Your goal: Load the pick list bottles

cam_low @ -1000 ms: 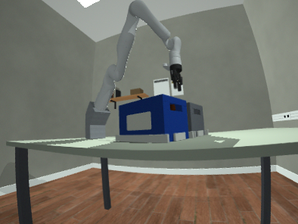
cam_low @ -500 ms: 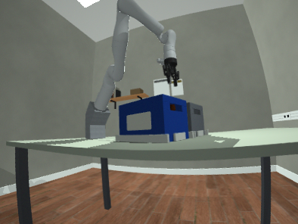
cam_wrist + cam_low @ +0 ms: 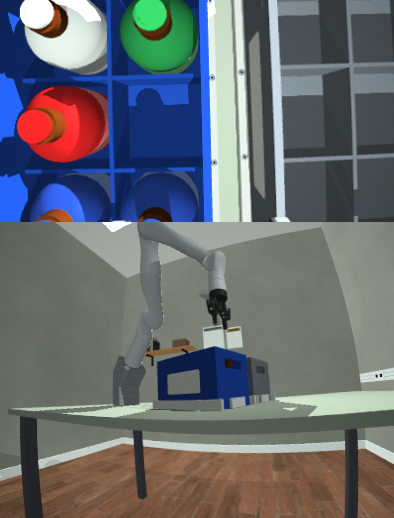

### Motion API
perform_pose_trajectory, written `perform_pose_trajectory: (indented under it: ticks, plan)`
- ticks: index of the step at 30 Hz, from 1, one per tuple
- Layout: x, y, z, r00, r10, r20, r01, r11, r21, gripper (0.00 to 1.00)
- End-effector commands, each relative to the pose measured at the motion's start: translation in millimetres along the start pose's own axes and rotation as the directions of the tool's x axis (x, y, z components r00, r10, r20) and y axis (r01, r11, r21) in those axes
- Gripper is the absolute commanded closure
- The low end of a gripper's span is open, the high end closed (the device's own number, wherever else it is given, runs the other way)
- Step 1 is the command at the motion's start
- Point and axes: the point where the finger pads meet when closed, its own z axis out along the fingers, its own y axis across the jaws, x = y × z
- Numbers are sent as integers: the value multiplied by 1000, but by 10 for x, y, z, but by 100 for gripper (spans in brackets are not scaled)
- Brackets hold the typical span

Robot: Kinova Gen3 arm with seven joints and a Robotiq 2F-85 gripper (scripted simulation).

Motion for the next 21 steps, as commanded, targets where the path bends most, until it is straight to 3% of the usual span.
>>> perform_pose_trajectory:
  ticks: [1, 4, 16, 21]
  plan:
    - [-27, -193, -53, 1000, -1, 0, 1, 1000, -1, 33]
    - [-33, -241, -63, 1000, -1, 0, 1, 1000, -1, 33]
    - [-107, -823, -179, 1000, -1, 0, 1, 1000, -1, 33]
    - [-107, -824, -179, 1000, -1, 0, 1, 1000, -1, 33]
